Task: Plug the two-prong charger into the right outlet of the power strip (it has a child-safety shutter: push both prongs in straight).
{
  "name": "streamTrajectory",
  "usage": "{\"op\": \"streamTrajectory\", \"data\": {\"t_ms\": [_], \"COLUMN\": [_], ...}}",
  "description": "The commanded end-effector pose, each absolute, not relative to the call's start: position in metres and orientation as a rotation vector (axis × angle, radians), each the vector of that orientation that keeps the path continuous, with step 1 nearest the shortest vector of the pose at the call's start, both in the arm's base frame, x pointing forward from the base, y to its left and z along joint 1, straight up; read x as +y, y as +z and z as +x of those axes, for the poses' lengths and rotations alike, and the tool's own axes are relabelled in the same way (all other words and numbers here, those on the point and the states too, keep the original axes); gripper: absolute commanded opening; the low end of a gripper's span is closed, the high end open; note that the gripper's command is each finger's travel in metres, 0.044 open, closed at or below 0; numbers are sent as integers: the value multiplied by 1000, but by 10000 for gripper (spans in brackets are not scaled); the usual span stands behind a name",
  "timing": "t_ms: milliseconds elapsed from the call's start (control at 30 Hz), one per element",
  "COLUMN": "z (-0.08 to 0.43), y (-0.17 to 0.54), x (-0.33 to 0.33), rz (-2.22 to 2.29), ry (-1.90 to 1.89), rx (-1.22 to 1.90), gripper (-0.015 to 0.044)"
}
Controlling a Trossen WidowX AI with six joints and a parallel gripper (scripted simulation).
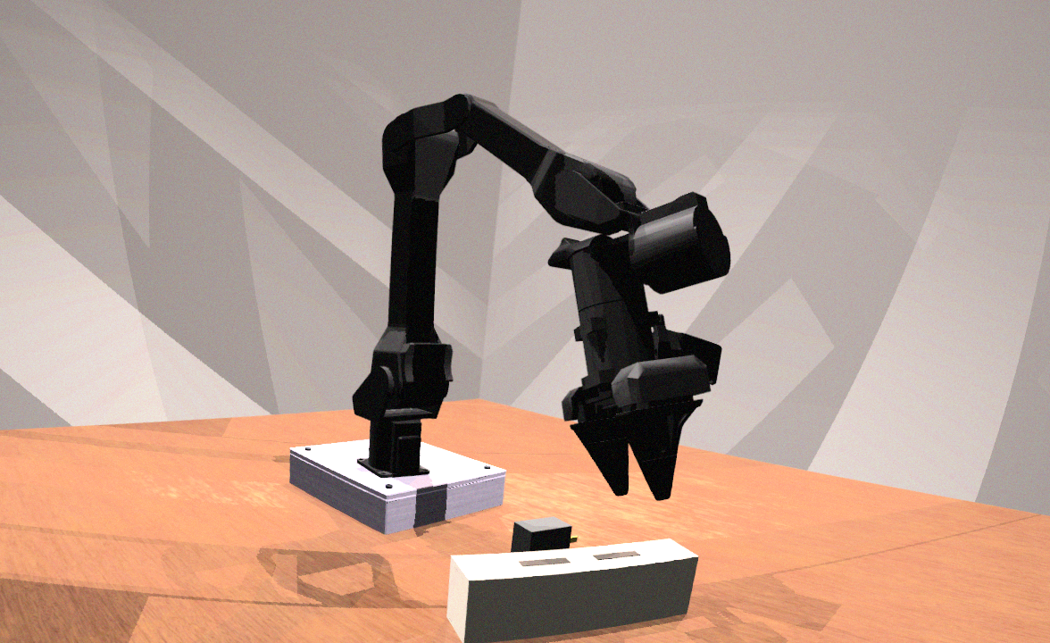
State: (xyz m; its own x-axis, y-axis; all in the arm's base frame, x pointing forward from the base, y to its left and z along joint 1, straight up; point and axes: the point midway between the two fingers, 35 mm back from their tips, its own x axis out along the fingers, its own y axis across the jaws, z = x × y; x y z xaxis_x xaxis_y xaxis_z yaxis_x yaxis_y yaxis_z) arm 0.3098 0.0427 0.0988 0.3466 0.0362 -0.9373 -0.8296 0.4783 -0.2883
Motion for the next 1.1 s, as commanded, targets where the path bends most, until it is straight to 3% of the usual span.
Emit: {"op": "streamTrajectory", "data": {"t_ms": [0,367,1067], "z": [279,204,201], "y": [86,64,49], "x": [48,55,55], "rz": [-971,-1181,-1187], "ry": [768,1084,1093], "rx": [1152,1291,1294], "gripper": [440,440,440]}}
